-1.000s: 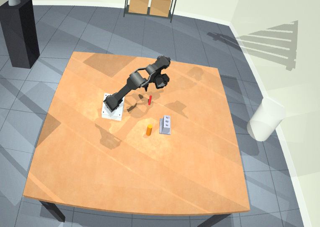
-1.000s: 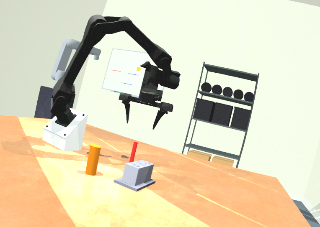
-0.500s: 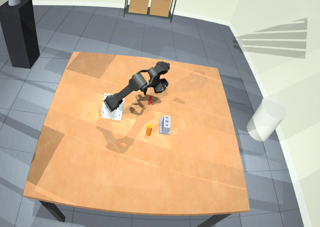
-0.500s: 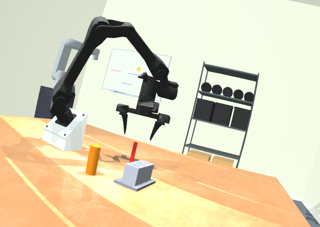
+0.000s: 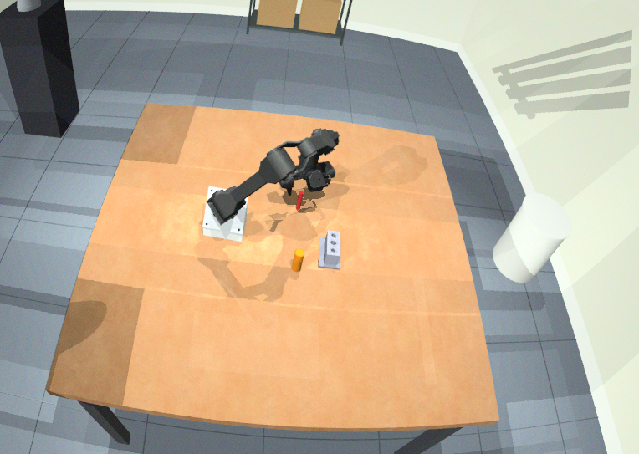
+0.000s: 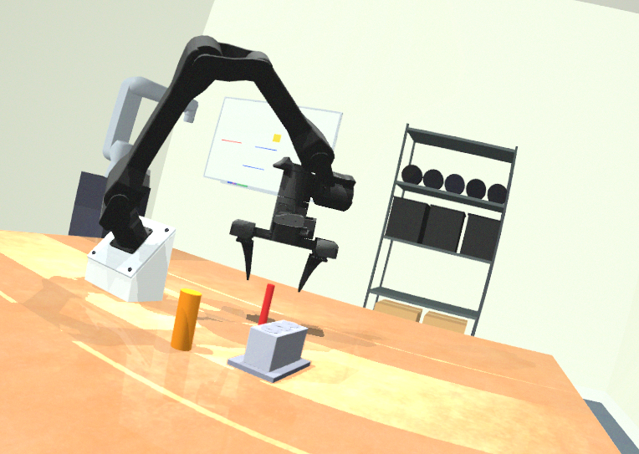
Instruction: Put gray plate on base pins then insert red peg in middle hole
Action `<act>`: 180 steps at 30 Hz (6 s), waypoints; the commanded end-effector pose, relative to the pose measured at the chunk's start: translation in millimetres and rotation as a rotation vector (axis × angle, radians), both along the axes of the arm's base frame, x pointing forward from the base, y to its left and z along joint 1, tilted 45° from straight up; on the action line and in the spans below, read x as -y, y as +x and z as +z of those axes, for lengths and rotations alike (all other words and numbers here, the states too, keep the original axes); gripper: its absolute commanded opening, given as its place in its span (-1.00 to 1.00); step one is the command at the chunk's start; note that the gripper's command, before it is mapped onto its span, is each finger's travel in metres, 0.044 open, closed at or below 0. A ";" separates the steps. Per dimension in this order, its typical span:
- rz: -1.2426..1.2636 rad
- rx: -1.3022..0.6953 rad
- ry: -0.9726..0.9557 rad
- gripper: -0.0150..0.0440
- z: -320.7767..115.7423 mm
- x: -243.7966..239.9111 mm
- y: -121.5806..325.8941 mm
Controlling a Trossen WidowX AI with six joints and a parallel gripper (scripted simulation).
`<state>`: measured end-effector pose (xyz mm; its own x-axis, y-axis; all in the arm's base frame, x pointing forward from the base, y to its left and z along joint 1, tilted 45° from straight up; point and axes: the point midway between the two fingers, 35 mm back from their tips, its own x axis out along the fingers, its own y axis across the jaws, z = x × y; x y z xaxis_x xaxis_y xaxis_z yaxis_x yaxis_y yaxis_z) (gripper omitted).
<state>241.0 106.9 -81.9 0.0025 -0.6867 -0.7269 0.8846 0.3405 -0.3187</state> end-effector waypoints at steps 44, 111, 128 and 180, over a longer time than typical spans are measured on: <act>0.006 -0.010 -0.012 -0.49 -25.2 27.9 -3.1; 0.004 -0.012 0.014 -0.49 73.8 18.7 62.0; 0.012 -0.011 0.010 -0.49 103.1 48.7 87.8; 0.006 -0.006 -0.020 -0.49 151.0 103.2 114.5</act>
<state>355.1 4.0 67.9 0.0003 -0.6992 -0.7149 0.8837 0.3349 -0.3271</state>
